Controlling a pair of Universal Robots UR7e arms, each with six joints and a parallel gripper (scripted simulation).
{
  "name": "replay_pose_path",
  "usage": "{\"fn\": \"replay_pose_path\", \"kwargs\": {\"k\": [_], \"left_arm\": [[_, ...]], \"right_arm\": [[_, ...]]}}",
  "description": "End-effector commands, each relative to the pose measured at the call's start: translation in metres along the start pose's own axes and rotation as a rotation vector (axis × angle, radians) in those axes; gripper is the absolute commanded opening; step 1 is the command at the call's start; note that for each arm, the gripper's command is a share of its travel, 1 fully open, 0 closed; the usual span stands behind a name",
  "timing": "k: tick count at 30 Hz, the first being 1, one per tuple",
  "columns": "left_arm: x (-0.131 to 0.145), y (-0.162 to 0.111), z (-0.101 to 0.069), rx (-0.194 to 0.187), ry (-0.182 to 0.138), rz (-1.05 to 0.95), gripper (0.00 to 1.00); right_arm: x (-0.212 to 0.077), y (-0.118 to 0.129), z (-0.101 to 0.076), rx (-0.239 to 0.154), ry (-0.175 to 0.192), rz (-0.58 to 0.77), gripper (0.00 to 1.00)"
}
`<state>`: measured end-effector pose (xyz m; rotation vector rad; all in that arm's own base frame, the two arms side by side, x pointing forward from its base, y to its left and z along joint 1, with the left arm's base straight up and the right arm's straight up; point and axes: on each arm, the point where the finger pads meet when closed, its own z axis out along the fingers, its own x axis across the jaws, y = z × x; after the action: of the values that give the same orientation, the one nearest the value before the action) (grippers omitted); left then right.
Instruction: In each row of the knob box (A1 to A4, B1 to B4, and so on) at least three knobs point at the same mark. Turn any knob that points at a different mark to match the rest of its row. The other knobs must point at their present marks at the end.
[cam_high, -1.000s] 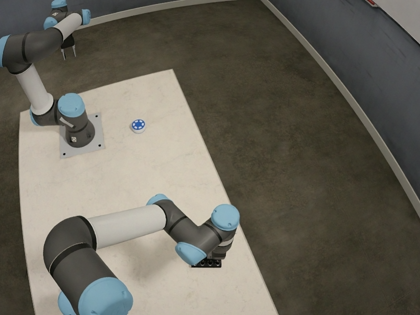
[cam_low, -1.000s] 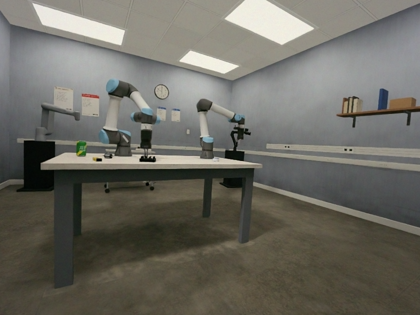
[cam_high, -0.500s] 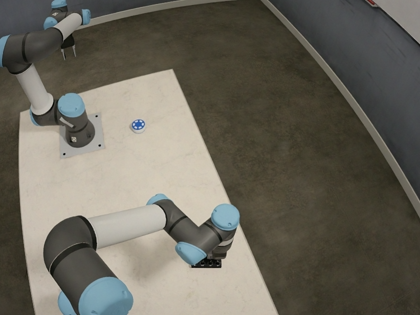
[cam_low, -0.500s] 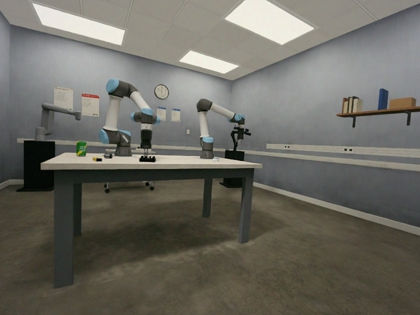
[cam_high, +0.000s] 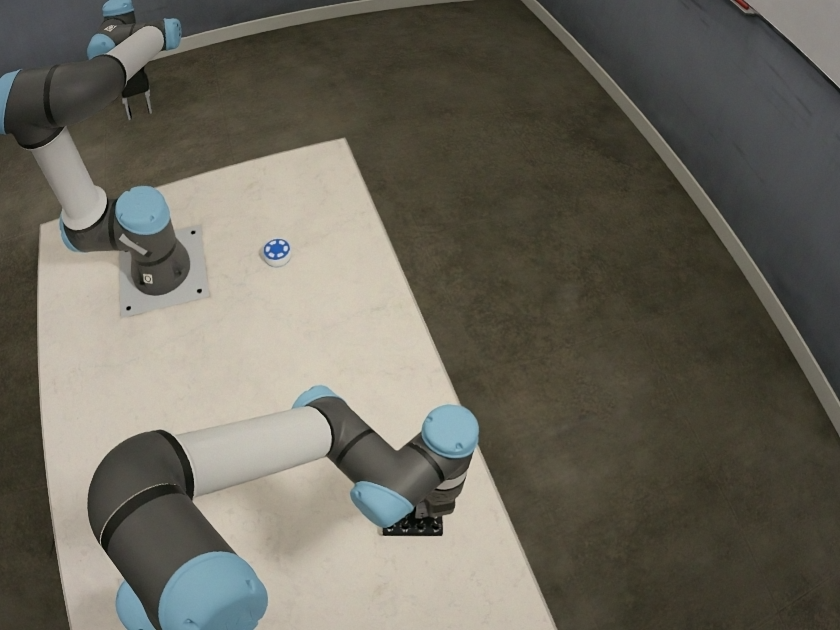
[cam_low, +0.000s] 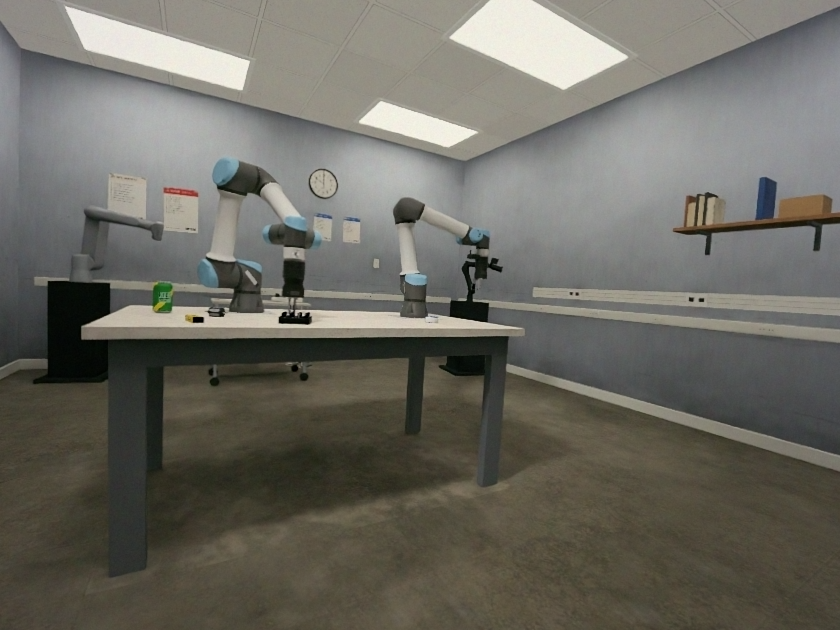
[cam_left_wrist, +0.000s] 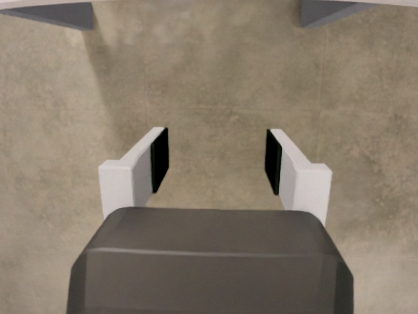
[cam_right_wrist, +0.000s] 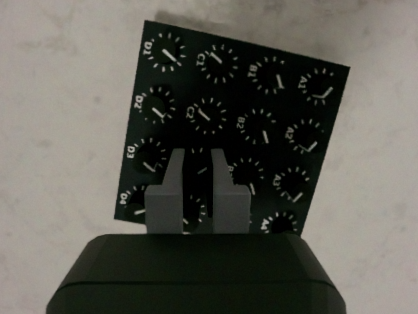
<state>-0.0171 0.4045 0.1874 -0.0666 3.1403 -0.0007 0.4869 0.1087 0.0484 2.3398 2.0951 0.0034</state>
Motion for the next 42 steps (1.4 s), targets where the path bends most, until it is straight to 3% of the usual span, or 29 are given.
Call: {"fn": "replay_pose_path", "kwargs": {"k": [1,42], "left_arm": [[0.0016,-0.0008,0.0004,0.000,0.001,-0.004,1.00],[0.0016,-0.0008,0.0004,0.000,0.001,-0.004,1.00]], "right_arm": [[0.0016,0.0008,0.0005,0.001,0.000,-0.124,0.30],[0.0004,-0.0013,0.0009,0.002,0.000,-0.854,0.30]]}}
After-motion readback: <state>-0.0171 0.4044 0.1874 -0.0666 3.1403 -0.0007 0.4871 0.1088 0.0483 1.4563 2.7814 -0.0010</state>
